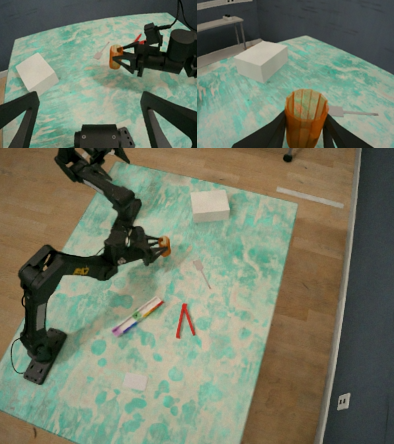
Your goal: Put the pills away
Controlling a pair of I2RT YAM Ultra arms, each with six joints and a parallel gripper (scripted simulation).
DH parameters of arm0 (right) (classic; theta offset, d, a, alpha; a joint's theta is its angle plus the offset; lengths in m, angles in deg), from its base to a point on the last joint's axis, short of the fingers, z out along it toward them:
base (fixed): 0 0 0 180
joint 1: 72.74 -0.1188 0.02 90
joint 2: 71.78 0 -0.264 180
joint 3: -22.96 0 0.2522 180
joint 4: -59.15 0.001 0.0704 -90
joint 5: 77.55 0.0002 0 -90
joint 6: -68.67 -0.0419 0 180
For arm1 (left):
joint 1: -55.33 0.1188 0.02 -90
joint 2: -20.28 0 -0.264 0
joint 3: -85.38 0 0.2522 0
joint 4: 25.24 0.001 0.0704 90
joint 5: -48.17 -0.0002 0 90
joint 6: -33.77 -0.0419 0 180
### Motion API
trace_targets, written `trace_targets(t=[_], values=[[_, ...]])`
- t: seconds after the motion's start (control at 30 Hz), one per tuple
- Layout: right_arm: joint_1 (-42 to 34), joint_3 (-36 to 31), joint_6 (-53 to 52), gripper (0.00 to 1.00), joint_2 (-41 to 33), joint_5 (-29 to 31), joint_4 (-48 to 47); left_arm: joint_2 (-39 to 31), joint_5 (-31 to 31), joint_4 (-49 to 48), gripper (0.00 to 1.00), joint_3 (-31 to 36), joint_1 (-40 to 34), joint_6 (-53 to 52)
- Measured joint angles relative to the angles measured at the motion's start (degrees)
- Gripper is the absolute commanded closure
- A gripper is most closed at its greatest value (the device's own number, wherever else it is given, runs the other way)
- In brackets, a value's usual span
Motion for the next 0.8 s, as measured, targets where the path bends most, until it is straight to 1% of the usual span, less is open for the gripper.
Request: trace_targets(t=[0.23, 0.53, 0.63, 0.8], values=[[0.0, 4.7, 0.3, 0.64, 2.5, -0.3, 3.7, 0.0, 0.0, 0.0, 0.00, 0.0, 0.0, 0.0], [0.0, 15.5, 0.4, 0.64, 6.6, -0.3, 7.7, 0.0, 0.0, 0.0, 0.00, 0.0, 0.0, 0.0], [0.0, 17.1, 0.5, 0.64, 7.3, -0.3, 8.1, 0.0, 0.0, 0.0, 0.00, 0.0, 0.0, 0.0], [0.0, 17.6, 0.7, 0.64, 7.6, -0.3, 8.5, 0.0, 0.0, 0.0, 0.00, 0.0, 0.0, 0.0]])
